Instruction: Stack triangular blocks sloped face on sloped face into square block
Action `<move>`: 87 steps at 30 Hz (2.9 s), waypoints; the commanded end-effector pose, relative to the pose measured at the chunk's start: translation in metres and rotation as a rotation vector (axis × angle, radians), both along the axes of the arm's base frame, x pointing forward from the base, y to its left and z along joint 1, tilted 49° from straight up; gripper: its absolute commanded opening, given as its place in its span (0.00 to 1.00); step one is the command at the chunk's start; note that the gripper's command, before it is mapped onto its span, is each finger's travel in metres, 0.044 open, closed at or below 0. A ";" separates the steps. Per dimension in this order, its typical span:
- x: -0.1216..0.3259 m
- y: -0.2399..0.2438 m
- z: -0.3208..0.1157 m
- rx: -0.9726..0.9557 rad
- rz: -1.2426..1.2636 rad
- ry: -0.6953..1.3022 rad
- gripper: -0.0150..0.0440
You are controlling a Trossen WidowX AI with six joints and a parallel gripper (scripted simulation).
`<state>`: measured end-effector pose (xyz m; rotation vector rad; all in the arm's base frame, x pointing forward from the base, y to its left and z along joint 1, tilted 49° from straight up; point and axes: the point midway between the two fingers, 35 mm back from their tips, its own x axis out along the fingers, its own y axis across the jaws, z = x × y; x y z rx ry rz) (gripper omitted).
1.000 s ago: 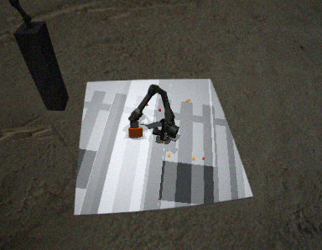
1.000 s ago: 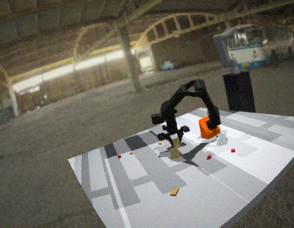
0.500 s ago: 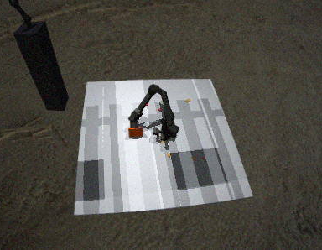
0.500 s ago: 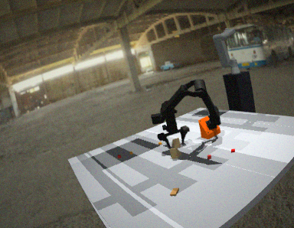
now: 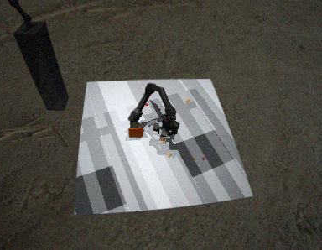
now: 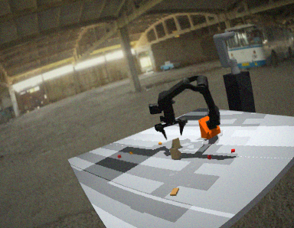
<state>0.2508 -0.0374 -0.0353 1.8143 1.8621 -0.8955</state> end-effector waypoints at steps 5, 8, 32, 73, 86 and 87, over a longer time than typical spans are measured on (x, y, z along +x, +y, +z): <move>0.000 0.000 0.000 0.000 0.003 -0.001 1.00; 0.002 0.007 0.008 -0.090 0.051 0.037 1.00; 0.012 0.045 0.062 -0.671 0.138 0.034 1.00; 0.002 0.055 -0.003 -0.670 0.140 0.034 1.00; -0.005 0.058 -0.023 -0.669 0.138 0.035 1.00; -0.005 0.058 -0.024 -0.669 0.138 0.035 1.00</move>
